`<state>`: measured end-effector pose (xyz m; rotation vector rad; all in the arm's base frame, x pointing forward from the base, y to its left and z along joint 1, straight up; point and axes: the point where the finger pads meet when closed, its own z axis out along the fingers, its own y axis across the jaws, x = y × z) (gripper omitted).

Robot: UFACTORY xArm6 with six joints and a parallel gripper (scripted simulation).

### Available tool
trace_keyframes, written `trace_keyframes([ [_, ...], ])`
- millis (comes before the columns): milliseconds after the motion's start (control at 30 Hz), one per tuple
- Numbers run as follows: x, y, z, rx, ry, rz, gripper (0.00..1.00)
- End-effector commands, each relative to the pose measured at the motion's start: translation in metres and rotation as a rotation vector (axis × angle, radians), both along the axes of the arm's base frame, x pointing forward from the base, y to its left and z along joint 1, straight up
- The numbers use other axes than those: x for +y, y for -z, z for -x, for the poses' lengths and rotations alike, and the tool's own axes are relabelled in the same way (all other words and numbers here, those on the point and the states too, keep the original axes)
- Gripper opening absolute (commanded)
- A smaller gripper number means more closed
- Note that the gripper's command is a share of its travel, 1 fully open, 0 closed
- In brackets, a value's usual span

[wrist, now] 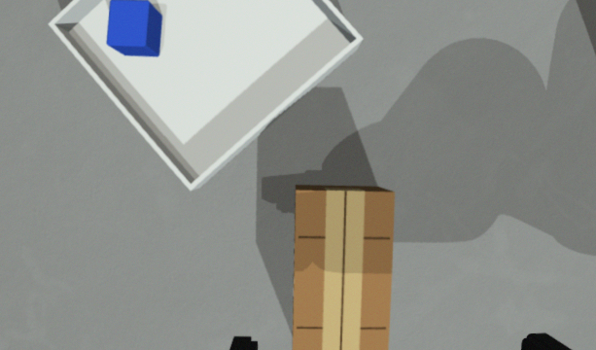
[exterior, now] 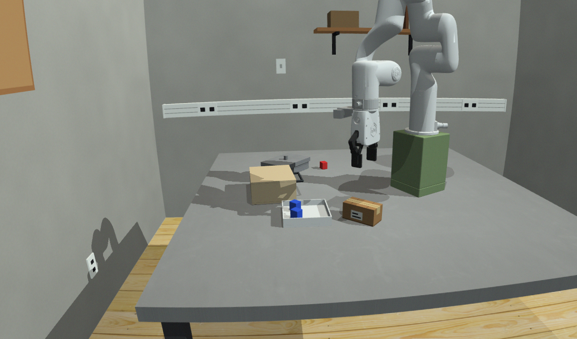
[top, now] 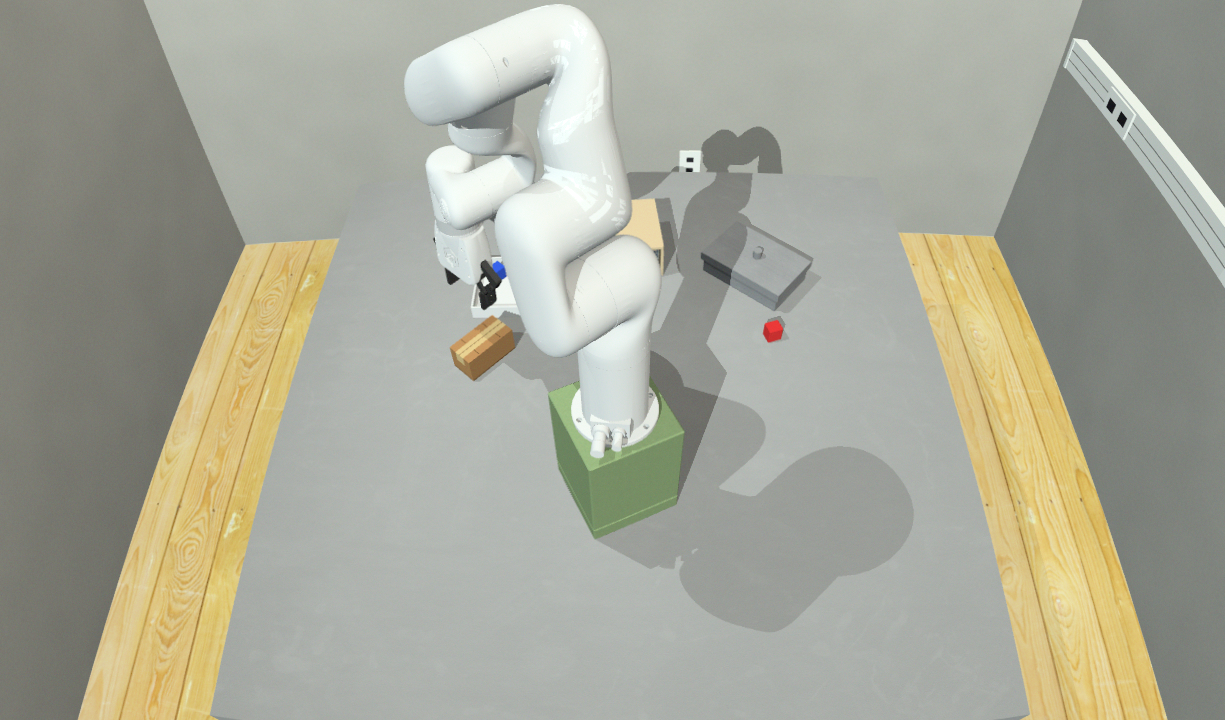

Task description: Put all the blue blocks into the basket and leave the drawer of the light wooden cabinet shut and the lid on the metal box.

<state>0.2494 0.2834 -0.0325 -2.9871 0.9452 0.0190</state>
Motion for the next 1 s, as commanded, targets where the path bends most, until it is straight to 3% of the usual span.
trace_keyframes([
  [0, 0.0025, -0.0011, 0.0004, -0.013, 0.004, 0.017, 1.0],
  [333, 0.0025, -0.0011, 0.0004, -0.013, 0.004, 0.017, 1.0],
  [367, 0.0025, -0.0011, 0.0004, -0.013, 0.004, 0.017, 0.9],
  [967, 0.0025, -0.0011, 0.0004, -0.013, 0.004, 0.017, 0.9],
])
